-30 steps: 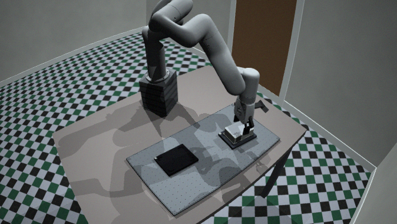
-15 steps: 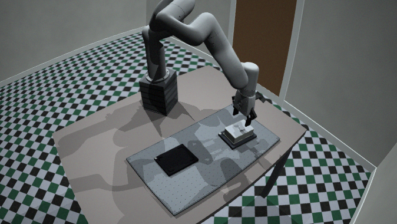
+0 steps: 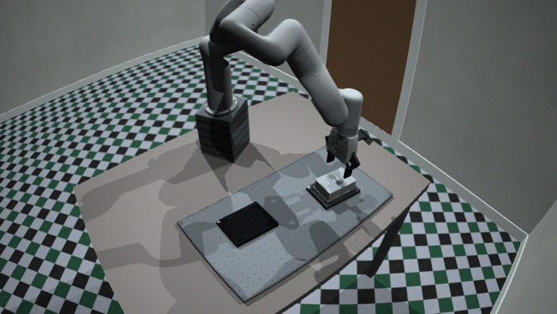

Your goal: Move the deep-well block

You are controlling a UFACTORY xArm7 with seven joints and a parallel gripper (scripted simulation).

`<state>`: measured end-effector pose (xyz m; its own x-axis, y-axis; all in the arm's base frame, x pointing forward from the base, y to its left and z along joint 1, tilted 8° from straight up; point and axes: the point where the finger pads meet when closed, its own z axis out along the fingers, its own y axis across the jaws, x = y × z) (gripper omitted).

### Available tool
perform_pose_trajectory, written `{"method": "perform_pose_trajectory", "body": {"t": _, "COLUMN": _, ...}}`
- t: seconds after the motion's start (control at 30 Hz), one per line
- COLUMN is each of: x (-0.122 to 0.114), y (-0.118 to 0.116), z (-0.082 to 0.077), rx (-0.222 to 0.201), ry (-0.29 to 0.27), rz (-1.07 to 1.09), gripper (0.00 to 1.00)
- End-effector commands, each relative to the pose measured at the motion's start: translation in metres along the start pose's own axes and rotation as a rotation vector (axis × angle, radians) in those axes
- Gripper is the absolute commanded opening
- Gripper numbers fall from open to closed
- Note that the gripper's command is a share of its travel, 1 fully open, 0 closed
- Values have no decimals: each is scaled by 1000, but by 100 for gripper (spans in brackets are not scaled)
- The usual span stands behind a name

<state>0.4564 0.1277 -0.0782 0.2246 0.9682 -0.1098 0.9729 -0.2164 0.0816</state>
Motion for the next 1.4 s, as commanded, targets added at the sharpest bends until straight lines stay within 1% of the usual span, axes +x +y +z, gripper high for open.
{"method": "perform_pose_trajectory", "body": {"t": 0.0, "x": 1, "y": 1, "z": 3, "rx": -3, "ry": 2, "rz": 0, "gripper": 100}}
{"method": "perform_pose_trajectory", "body": {"t": 1.07, "x": 1, "y": 1, "z": 53, "rx": -3, "ry": 2, "rz": 0, "gripper": 100}}
{"method": "perform_pose_trajectory", "body": {"t": 1.13, "x": 1, "y": 1, "z": 53, "rx": -3, "ry": 2, "rz": 0, "gripper": 100}}
{"method": "perform_pose_trajectory", "body": {"t": 1.27, "x": 1, "y": 1, "z": 60, "rx": -3, "ry": 2, "rz": 0, "gripper": 100}}
{"method": "perform_pose_trajectory", "body": {"t": 1.37, "x": 1, "y": 1, "z": 61, "rx": -3, "ry": 2, "rz": 0, "gripper": 100}}
